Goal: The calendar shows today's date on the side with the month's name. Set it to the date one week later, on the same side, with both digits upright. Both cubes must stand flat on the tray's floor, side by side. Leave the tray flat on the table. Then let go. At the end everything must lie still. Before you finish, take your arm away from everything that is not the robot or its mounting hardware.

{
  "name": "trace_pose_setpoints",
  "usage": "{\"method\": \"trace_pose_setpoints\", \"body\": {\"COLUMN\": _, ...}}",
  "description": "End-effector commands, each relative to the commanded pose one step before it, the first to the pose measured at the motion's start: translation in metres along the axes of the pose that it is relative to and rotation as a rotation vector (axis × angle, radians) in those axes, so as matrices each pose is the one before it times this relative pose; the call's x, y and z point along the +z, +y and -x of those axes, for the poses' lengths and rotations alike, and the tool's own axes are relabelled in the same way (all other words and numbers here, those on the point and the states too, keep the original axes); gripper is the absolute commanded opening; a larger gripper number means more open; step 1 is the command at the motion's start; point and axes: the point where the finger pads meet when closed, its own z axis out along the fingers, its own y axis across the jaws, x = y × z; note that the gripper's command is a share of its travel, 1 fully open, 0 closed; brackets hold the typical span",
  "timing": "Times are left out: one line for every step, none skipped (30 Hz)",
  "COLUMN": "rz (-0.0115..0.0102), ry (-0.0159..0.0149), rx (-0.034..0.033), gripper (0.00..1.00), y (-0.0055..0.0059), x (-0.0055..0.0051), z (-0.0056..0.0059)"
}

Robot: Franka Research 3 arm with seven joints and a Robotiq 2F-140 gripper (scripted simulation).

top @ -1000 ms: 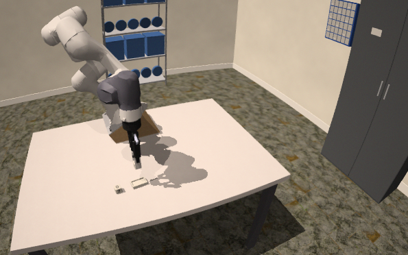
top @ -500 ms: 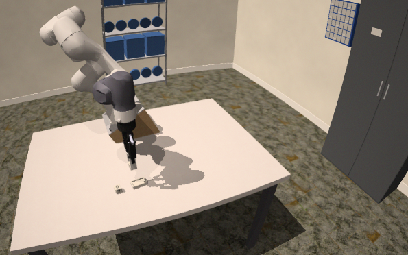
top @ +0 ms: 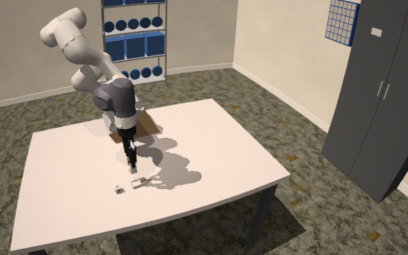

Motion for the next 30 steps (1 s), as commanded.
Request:
{"method": "trace_pose_setpoints", "body": {"rz": 0.01443, "ry": 0.00498, "rx": 0.00084, "gripper": 0.16, "y": 0.00478, "x": 0.00637, "z": -0.00093}}
{"method": "trace_pose_setpoints", "body": {"rz": 0.0, "ry": 0.00001, "rx": -0.00001, "gripper": 0.16, "y": 0.00004, "x": 0.00338, "z": 0.0}}
{"method": "trace_pose_setpoints", "body": {"rz": 0.00001, "ry": -0.00001, "rx": 0.00001, "gripper": 0.16, "y": 0.00006, "x": 0.00331, "z": 0.00001}}
{"method": "trace_pose_setpoints", "body": {"rz": 0.0, "ry": 0.0, "rx": 0.0, "gripper": 0.16, "y": 0.00005, "x": 0.00321, "z": 0.0}}
{"method": "trace_pose_setpoints", "body": {"rz": -0.00001, "ry": 0.00001, "rx": -0.00001, "gripper": 0.16, "y": 0.00004, "x": 0.00307, "z": 0.0}}
{"method": "trace_pose_setpoints", "body": {"rz": 0.00001, "ry": -0.00001, "rx": 0.00001, "gripper": 0.16, "y": 0.00005, "x": 0.00289, "z": 0.0}}
{"method": "trace_pose_setpoints", "body": {"rz": 0.0, "ry": 0.0, "rx": 0.0, "gripper": 0.16, "y": 0.00004, "x": 0.00269, "z": 0.0}}
{"method": "trace_pose_setpoints", "body": {"rz": 0.0, "ry": 0.0, "rx": 0.0, "gripper": 0.16, "y": 0.00004, "x": 0.00246, "z": 0.0}}
{"method": "trace_pose_setpoints", "body": {"rz": 0.0, "ry": 0.0, "rx": 0.0, "gripper": 0.16, "y": 0.00003, "x": 0.00222, "z": 0.0}}
{"method": "trace_pose_setpoints", "body": {"rz": 0.0, "ry": 0.0, "rx": 0.0, "gripper": 0.16, "y": 0.00003, "x": 0.00195, "z": 0.0}}
{"method": "trace_pose_setpoints", "body": {"rz": -0.00001, "ry": 0.00001, "rx": -0.00001, "gripper": 0.16, "y": 0.00002, "x": 0.00168, "z": 0.0}}
{"method": "trace_pose_setpoints", "body": {"rz": 0.00001, "ry": -0.00001, "rx": 0.00001, "gripper": 0.16, "y": 0.00003, "x": 0.00139, "z": 0.0}}
{"method": "trace_pose_setpoints", "body": {"rz": 0.0, "ry": 0.0, "rx": 0.0, "gripper": 0.16, "y": 0.00002, "x": 0.00112, "z": 0.0}}
{"method": "trace_pose_setpoints", "body": {"rz": 0.0, "ry": 0.0, "rx": 0.0, "gripper": 0.16, "y": 0.00001, "x": 0.00086, "z": 0.0}}
{"method": "trace_pose_setpoints", "body": {"rz": 0.0, "ry": 0.0, "rx": 0.0, "gripper": 0.16, "y": 0.00001, "x": 0.00061, "z": 0.0}}
{"method": "trace_pose_setpoints", "body": {"rz": 0.0, "ry": 0.0, "rx": 0.0, "gripper": 0.16, "y": 0.0, "x": 0.0, "z": 0.0}}
{"method": "trace_pose_setpoints", "body": {"rz": 0.0, "ry": 0.0, "rx": 0.0, "gripper": 0.16, "y": 0.0, "x": 0.0, "z": 0.0}}
{"method": "trace_pose_setpoints", "body": {"rz": 0.0, "ry": 0.0, "rx": 0.0, "gripper": 0.16, "y": 0.0, "x": 0.0004, "z": 0.0}}
{"method": "trace_pose_setpoints", "body": {"rz": 0.0, "ry": 0.0, "rx": 0.0, "gripper": 0.16, "y": 0.0, "x": 0.00022, "z": 0.0}}
{"method": "trace_pose_setpoints", "body": {"rz": 0.0, "ry": 0.0, "rx": 0.0, "gripper": 0.16, "y": 0.0, "x": 0.00008, "z": 0.0}}
{"method": "trace_pose_setpoints", "body": {"rz": 0.0, "ry": 0.0, "rx": 0.0, "gripper": 0.16, "y": 0.0, "x": 0.00001, "z": 0.0}}
{"method": "trace_pose_setpoints", "body": {"rz": 0.0, "ry": 0.0, "rx": 0.0, "gripper": 0.16, "y": 0.0, "x": 0.0, "z": 0.0}}
{"method": "trace_pose_setpoints", "body": {"rz": 0.0, "ry": 0.0, "rx": 0.0, "gripper": 0.16, "y": 0.0, "x": 0.0, "z": 0.0}}
{"method": "trace_pose_setpoints", "body": {"rz": 0.0, "ry": 0.0, "rx": 0.0, "gripper": 0.16, "y": 0.0, "x": 0.0, "z": 0.0}}
{"method": "trace_pose_setpoints", "body": {"rz": 0.0, "ry": 0.0, "rx": 0.0, "gripper": 0.16, "y": 0.0, "x": 0.0, "z": 0.0}}
{"method": "trace_pose_setpoints", "body": {"rz": 0.0, "ry": 0.0, "rx": 0.0, "gripper": 0.16, "y": 0.0, "x": 0.0, "z": 0.0}}
{"method": "trace_pose_setpoints", "body": {"rz": 0.0, "ry": 0.0, "rx": 0.0, "gripper": 0.16, "y": 0.0, "x": 0.0, "z": 0.0}}
{"method": "trace_pose_setpoints", "body": {"rz": 0.0, "ry": 0.0, "rx": 0.0, "gripper": 0.16, "y": 0.0, "x": 0.0, "z": 0.0}}
{"method": "trace_pose_setpoints", "body": {"rz": 0.0, "ry": 0.0, "rx": 0.0, "gripper": 0.16, "y": 0.0, "x": 0.0, "z": 0.0}}
{"method": "trace_pose_setpoints", "body": {"rz": 0.0, "ry": 0.0, "rx": 0.0, "gripper": 0.16, "y": 0.0, "x": 0.0, "z": 0.0}}
